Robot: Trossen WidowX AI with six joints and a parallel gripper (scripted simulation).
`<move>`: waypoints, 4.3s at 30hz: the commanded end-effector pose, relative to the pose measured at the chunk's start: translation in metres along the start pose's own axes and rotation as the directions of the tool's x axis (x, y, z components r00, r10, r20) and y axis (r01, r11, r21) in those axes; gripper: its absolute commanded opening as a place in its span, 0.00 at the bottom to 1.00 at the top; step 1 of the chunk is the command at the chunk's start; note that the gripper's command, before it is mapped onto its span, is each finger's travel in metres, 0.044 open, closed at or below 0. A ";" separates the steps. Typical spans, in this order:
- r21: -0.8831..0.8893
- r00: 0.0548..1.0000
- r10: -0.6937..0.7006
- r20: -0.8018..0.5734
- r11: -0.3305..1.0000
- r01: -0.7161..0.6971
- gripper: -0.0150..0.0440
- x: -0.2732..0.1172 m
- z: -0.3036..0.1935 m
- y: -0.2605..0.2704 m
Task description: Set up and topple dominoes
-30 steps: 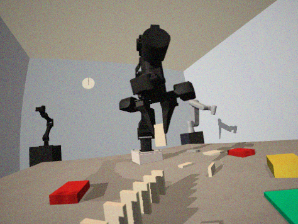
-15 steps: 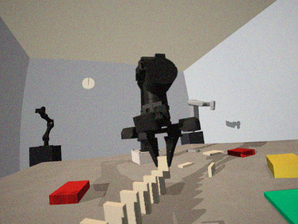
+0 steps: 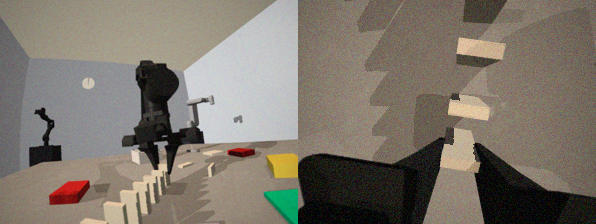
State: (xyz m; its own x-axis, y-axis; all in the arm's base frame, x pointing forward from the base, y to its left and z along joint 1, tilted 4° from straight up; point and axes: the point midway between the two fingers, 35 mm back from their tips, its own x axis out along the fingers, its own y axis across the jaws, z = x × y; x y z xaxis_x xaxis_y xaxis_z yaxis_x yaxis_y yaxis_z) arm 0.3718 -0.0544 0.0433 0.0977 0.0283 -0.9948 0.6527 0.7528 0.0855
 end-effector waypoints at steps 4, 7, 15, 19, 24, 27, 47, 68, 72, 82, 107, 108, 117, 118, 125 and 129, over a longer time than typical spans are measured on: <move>0.005 1.000 0.001 -0.007 1.000 0.000 0.61 0.002 -0.002 0.000; 0.005 1.000 0.001 -0.007 1.000 0.000 0.75 0.002 -0.002 0.000; 0.005 1.000 0.001 -0.007 1.000 0.000 1.00 0.002 -0.002 0.000; 0.003 1.000 0.000 -0.005 1.000 0.000 1.00 -0.037 0.005 0.003; 0.001 1.000 -0.001 -0.002 1.000 0.001 1.00 -0.117 0.002 0.001; 0.000 1.000 -0.001 -0.002 1.000 0.001 1.00 -0.127 0.001 0.000; 0.546 1.000 0.002 -0.023 0.838 0.011 1.00 -0.056 -0.168 0.012; 0.591 1.000 0.002 -0.026 0.807 0.014 1.00 0.018 -0.183 0.004; 0.591 1.000 0.002 -0.026 0.807 0.014 1.00 0.020 -0.183 0.004; 0.591 1.000 0.002 -0.026 0.807 0.014 1.00 0.033 -0.183 0.003; 0.591 1.000 0.002 -0.026 0.807 0.014 0.44 0.033 -0.183 0.003; 0.591 1.000 0.002 -0.026 0.807 0.014 0.44 0.033 -0.183 0.003; 0.591 1.000 0.002 -0.025 0.807 0.013 0.44 -0.046 -0.178 0.002; 0.591 1.000 0.002 -0.025 0.807 0.013 0.44 -0.059 -0.177 0.002; 0.591 1.000 0.002 -0.024 0.807 0.013 0.44 -0.128 -0.174 0.001; 0.591 1.000 0.002 -0.024 0.807 0.013 0.44 -0.128 -0.174 0.001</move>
State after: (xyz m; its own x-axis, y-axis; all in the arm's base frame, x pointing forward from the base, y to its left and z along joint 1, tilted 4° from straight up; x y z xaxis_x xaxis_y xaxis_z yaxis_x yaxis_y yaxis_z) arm 0.2317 0.0579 0.1554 0.0854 0.0484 -0.9952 0.9722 0.2147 0.0939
